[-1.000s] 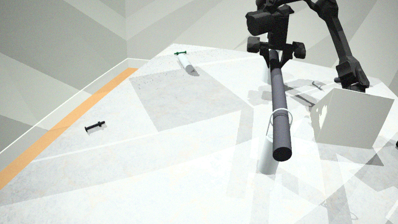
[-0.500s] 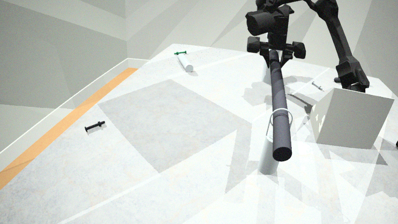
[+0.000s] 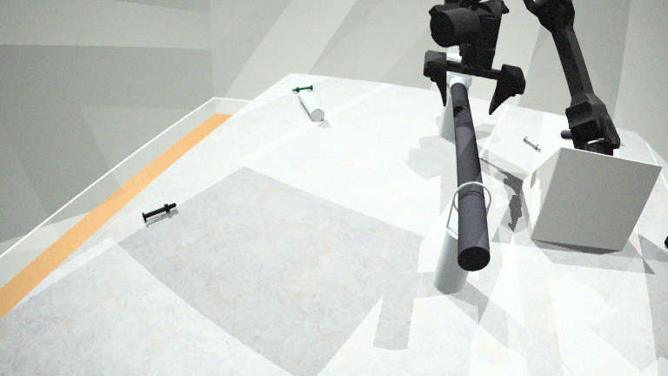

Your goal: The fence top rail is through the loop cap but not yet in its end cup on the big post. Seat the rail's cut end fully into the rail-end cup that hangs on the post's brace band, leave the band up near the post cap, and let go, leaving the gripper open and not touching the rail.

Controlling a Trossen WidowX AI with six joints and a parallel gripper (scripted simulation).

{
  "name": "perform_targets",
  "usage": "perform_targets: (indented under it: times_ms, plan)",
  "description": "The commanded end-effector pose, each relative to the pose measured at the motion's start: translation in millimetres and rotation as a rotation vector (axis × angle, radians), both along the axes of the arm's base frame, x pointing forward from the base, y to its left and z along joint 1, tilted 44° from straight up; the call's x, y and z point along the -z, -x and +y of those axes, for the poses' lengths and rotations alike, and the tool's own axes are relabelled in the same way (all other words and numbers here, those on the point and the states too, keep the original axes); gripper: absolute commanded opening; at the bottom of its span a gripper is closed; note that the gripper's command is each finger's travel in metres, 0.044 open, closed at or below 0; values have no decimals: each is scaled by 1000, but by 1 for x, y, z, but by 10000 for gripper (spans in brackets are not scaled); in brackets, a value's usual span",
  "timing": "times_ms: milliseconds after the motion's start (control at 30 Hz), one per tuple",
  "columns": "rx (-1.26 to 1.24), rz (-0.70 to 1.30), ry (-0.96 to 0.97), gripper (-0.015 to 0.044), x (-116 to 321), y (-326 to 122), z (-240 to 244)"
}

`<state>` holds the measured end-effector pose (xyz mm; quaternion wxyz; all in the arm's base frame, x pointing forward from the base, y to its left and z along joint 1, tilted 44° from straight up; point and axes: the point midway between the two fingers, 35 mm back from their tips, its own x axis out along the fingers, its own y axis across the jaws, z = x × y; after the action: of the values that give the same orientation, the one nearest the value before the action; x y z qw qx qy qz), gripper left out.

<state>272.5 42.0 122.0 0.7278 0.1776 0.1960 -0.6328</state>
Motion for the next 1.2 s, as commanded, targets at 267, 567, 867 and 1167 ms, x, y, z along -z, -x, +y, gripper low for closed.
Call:
perform_targets:
  times_ms: [267, 567, 867, 1167]
  plan:
    - [-101, -39, -88, 440, -14, 14, 38]
    - [-129, -50, -114, 440, -20, 17, 46]
    - [-129, -50, -114, 440, -20, 17, 46]
    - [-129, -50, -114, 440, -20, 17, 46]
